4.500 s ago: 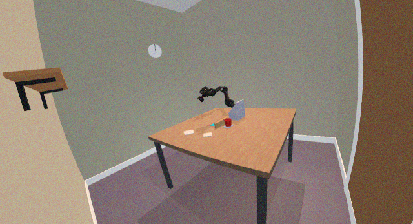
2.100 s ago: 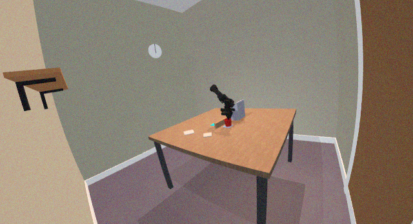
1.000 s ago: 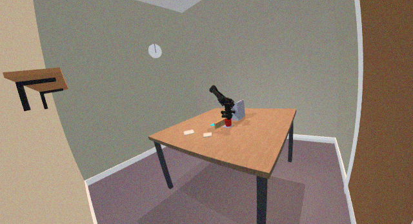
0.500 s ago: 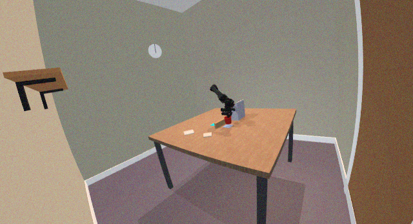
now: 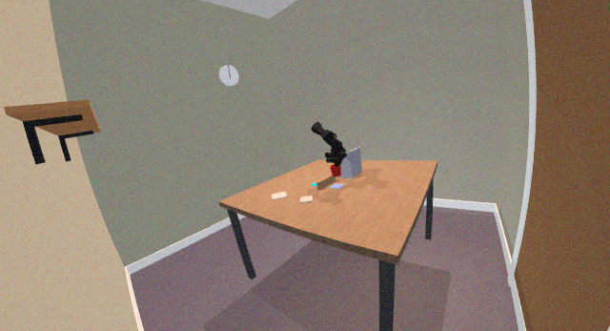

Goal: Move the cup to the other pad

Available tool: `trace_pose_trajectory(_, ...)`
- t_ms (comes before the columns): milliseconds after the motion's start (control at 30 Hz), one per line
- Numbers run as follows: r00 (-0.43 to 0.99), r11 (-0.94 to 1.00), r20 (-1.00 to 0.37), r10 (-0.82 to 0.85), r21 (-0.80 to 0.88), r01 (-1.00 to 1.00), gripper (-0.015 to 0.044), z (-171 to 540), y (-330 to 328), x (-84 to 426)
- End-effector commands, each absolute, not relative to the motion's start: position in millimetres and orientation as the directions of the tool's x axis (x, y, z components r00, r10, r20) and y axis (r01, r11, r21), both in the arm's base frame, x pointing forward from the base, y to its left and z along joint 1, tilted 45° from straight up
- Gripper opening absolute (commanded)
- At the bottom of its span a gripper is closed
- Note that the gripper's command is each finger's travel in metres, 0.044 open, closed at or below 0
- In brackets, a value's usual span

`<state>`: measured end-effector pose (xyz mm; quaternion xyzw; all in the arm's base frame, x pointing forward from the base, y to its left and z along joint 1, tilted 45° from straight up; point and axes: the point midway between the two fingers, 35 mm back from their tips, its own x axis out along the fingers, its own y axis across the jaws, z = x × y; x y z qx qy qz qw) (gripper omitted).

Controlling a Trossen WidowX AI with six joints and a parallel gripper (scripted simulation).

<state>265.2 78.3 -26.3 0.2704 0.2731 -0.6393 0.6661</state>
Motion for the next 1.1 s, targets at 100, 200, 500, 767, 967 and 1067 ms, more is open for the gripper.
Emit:
trace_pose_trajectory(100,0.034,0.036,-0.71,-0.704,0.012,0.999,0.0,-25.5,79.0,265.3)
trace_pose_trajectory(200,0.034,0.036,-0.71,-0.704,0.012,0.999,0.0,-25.5,79.0,265.3)
trace_pose_trajectory(500,0.034,0.036,-0.71,-0.704,0.012,0.999,0.0,-25.5,79.0,265.3)
trace_pose_trajectory(767,0.032,0.034,-0.71,-0.703,0.012,0.999,0.0,-17.4,71.5,265.2)
trace_pose_trajectory(967,0.031,0.031,-0.711,-0.703,0.012,0.999,0.0,-7.9,62.8,265.2)
trace_pose_trajectory(1067,0.03,0.031,-0.711,-0.703,0.012,0.999,0.0,-3.1,58.5,265.2)
